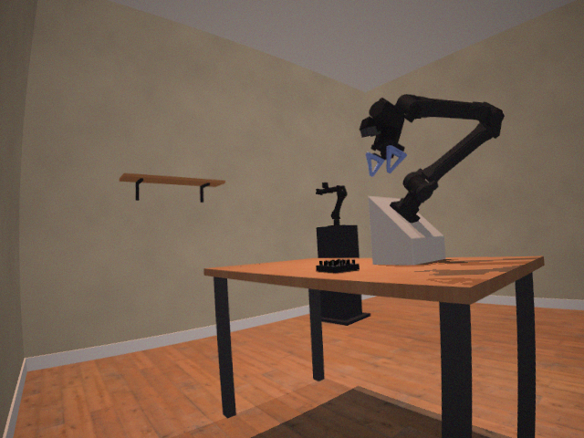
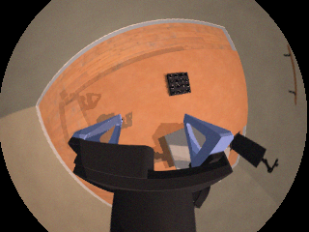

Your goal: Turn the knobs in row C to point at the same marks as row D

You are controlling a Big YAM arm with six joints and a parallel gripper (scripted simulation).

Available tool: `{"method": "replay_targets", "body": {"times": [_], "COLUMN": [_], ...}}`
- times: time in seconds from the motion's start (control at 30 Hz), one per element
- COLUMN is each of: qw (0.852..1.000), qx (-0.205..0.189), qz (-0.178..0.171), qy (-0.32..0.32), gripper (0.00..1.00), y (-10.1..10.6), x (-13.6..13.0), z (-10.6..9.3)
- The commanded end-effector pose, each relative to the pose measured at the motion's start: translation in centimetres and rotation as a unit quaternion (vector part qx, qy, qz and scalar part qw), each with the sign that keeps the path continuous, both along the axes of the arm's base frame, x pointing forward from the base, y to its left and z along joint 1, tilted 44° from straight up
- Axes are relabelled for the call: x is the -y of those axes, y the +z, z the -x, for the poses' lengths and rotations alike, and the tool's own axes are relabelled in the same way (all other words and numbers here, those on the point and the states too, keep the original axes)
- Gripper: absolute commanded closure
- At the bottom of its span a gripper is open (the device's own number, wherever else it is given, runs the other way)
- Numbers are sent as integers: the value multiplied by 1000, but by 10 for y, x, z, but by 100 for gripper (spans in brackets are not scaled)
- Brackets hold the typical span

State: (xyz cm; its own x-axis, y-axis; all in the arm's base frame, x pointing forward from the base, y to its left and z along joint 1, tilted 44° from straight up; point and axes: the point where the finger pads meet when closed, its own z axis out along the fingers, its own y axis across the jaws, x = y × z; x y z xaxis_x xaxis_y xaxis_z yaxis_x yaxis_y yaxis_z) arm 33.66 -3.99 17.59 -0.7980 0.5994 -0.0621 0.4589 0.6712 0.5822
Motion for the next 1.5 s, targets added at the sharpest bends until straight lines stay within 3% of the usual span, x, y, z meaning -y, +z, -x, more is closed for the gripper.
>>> {"method": "replay_targets", "body": {"times": [0.0,0.53,0.57,0.63,0.73,1.03,1.1,1.17,1.47], "qw": [1000,1000,999,999,1000,996,996,994,984], "qx": [3,3,34,35,23,-2,-2,-8,-23], "qz": [1,1,16,16,7,-23,-23,-36,-72], "qy": [-1,-1,-9,-2,15,81,81,105,160], "gripper": [0,0,0,0,0,0,0,0,0], "y": [2,2,28,22,1,-94,-94,-133,-233], "x": [1,1,14,15,8,1,1,-3,-21], "z": [-1,-1,-17,-21,-24,-51,-51,-56,-46]}}
